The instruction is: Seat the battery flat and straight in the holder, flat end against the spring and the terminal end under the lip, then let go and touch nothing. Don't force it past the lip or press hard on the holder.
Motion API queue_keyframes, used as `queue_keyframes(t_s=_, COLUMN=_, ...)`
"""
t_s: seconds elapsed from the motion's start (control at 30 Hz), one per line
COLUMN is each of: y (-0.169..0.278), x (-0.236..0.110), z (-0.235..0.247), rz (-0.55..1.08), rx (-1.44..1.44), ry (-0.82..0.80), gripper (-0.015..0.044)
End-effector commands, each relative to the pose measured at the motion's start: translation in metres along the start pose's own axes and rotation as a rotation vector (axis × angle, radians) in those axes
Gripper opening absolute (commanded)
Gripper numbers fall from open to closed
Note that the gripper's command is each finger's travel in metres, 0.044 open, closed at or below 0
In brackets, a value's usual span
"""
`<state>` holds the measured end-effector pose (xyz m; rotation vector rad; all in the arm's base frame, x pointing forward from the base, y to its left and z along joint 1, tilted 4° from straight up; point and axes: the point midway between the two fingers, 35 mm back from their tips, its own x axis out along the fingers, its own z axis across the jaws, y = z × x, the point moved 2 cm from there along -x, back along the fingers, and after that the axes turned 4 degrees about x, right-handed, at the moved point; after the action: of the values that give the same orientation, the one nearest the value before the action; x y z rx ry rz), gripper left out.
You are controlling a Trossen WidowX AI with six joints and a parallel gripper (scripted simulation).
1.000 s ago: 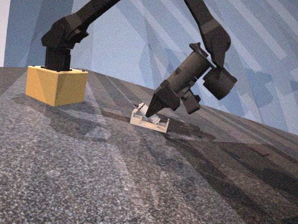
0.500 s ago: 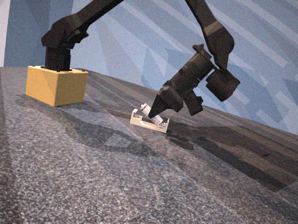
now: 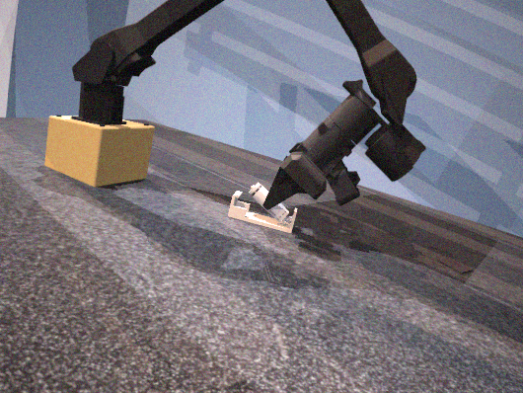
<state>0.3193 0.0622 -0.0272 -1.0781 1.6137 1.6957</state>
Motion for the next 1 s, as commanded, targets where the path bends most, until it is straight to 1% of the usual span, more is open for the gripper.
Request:
queue_keyframes(t_s=0.0, y=-0.0039, x=0.0005, z=0.0002, rz=-0.018, rx=0.001, ry=-0.002, gripper=0.0073)
queue_keyframes(t_s=0.97, y=-0.001, x=0.0067, z=-0.0001, rz=-0.151, rx=0.005, ry=-0.011, gripper=0.0073)
